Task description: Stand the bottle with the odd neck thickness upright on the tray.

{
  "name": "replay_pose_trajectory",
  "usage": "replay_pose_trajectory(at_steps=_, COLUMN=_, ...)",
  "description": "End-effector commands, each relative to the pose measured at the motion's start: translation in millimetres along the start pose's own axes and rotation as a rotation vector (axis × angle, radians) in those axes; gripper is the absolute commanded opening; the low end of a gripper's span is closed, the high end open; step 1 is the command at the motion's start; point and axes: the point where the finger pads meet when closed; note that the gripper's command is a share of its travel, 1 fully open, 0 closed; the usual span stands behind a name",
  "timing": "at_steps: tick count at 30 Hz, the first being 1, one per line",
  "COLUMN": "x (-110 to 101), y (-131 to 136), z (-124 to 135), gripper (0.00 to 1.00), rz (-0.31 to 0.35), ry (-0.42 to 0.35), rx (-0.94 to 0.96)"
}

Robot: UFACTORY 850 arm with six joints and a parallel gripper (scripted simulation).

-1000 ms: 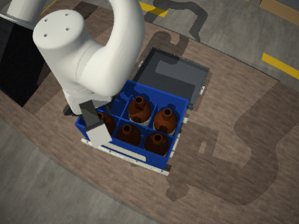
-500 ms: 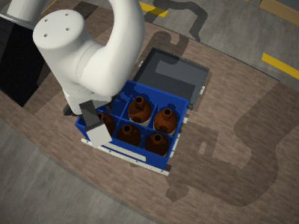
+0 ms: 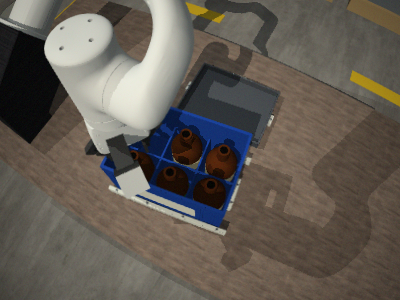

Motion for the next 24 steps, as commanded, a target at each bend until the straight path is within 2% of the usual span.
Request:
replay_pose_trajectory(at_steps=1, x=1.3, y=-0.4, z=-0.6, gripper=0.65, rz=0.0, ry=0.002, rx=-0.001)
replay_pose_trajectory(at_steps=24, x=24.7, y=-0.4, z=-0.6, gripper=0.65, rz=0.0, ry=0.002, rx=-0.001)
Point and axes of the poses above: the point where the finger pads meet when closed, its own x axis out along the fingers, its own y axis across the jaws, z = x × y, and after that the axes turned 13 degrees about x, right-handed
